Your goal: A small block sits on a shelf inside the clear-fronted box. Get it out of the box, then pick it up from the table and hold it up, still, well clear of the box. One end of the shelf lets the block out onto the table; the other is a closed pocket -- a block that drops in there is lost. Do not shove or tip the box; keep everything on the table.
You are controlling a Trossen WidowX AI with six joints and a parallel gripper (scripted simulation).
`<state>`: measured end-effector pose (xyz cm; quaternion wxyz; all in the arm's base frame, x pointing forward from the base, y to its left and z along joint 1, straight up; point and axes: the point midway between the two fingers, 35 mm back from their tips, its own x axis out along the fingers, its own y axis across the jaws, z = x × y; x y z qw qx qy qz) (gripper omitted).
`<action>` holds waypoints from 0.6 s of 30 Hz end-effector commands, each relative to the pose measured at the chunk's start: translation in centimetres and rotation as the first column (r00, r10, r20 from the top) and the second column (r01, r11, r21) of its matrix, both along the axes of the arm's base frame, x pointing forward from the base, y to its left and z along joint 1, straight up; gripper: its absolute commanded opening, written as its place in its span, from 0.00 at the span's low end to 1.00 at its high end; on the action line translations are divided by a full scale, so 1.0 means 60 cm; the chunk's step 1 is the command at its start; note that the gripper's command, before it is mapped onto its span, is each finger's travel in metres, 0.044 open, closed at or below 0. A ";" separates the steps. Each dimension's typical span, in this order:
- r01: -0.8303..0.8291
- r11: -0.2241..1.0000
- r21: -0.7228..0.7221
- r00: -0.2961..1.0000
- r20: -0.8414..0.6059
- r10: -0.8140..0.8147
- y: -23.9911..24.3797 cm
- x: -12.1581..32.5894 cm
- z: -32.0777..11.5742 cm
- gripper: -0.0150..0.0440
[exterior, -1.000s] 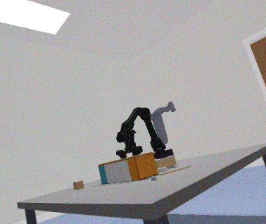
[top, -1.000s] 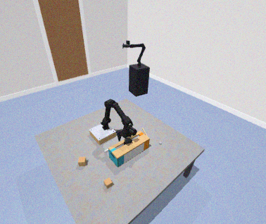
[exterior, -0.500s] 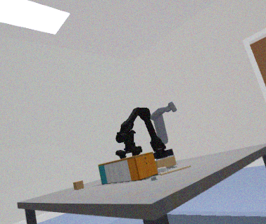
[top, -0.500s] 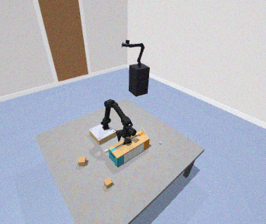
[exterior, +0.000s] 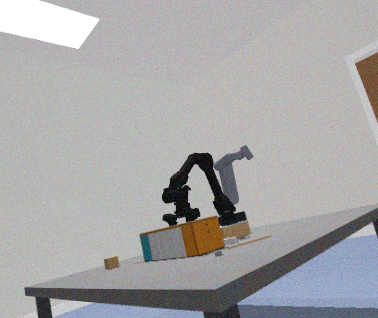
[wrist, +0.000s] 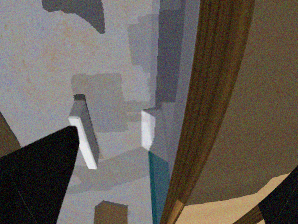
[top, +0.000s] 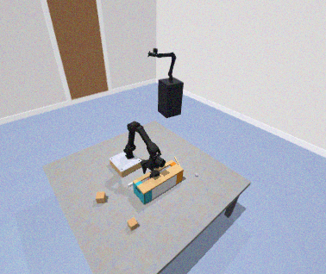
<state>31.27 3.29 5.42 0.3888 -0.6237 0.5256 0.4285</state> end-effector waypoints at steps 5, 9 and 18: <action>-0.004 1.000 -0.004 1.000 0.001 0.004 -0.016 0.001 0.001 0.93; -0.004 1.000 -0.004 1.000 0.002 0.004 -0.022 0.002 0.001 0.93; -0.004 1.000 -0.005 1.000 0.002 0.004 -0.037 0.004 0.001 0.93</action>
